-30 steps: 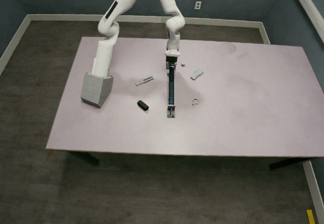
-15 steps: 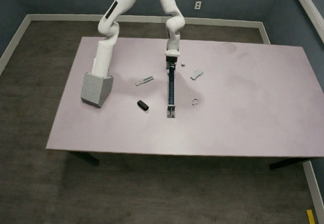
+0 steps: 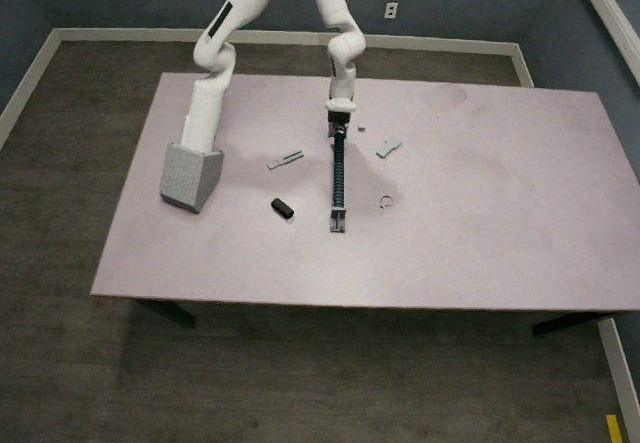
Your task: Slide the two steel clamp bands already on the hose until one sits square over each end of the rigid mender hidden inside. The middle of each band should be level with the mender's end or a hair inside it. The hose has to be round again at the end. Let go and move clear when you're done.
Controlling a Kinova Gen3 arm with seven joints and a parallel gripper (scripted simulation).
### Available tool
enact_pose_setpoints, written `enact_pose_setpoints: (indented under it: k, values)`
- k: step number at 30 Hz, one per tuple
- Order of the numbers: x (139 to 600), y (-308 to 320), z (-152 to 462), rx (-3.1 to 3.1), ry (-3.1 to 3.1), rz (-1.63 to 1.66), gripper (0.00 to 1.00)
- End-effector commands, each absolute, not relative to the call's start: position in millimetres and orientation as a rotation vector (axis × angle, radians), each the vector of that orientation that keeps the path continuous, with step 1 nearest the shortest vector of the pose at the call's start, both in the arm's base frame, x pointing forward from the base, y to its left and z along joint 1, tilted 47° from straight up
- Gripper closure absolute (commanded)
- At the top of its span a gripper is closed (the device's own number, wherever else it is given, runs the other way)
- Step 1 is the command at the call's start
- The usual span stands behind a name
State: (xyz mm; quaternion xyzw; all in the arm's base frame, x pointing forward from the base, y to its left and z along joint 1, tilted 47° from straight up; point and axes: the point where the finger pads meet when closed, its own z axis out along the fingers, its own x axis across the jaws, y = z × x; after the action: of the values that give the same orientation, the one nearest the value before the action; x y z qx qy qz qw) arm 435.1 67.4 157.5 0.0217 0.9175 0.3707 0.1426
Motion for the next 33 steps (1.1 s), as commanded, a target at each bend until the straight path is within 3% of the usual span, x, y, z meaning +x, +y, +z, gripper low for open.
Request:
enact_pose_setpoints:
  k: [1,33]
  values:
    - [438.5,68.1,158.7,0.066,2.638,1.069,0.25]
    - [436.4,67.3,156.7,0.065,2.64,1.07,0.25]
